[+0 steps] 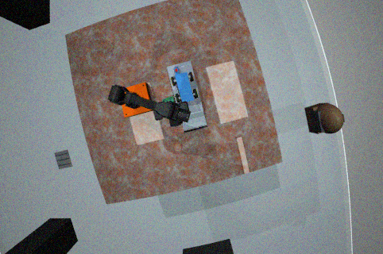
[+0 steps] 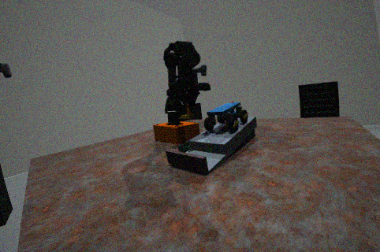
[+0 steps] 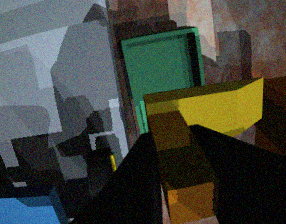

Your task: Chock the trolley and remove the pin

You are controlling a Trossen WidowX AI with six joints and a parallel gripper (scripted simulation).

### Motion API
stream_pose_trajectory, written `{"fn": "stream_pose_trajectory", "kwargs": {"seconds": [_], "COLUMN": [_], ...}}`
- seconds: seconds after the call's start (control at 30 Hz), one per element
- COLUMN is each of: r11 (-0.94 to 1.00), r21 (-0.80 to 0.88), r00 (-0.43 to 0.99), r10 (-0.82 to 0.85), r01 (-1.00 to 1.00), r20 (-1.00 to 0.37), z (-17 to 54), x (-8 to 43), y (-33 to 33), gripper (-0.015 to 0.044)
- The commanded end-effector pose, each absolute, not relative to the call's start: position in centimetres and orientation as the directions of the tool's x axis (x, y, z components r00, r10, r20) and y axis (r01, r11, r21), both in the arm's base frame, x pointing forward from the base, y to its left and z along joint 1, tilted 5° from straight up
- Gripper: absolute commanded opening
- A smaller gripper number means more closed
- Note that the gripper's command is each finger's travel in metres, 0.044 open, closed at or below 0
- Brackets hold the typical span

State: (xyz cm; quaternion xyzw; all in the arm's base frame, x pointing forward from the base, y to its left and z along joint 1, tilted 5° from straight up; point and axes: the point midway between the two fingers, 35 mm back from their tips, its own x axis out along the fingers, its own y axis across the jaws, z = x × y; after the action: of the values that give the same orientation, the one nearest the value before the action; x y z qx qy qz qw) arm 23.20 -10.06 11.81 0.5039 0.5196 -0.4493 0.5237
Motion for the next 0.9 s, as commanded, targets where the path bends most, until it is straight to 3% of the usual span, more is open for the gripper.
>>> {"fn": "stream_pose_trajectory", "kwargs": {"seconds": [0.0,0.3,0.87], "r11": [0.09,0.043,-0.536], "r21": [0.065,0.061,-0.02], "r00": [0.061,0.059,0.041], "r10": [0.054,0.055,0.101], "r01": [0.994,0.997,0.844], "r20": [-0.997,-0.997,-0.994], "z": [11.7,11.5,11.5], "x": [23.8,24.8,24.9], "y": [-11.6,-14.1,-14.4], "gripper": [0.0,0.0,0.0]}}
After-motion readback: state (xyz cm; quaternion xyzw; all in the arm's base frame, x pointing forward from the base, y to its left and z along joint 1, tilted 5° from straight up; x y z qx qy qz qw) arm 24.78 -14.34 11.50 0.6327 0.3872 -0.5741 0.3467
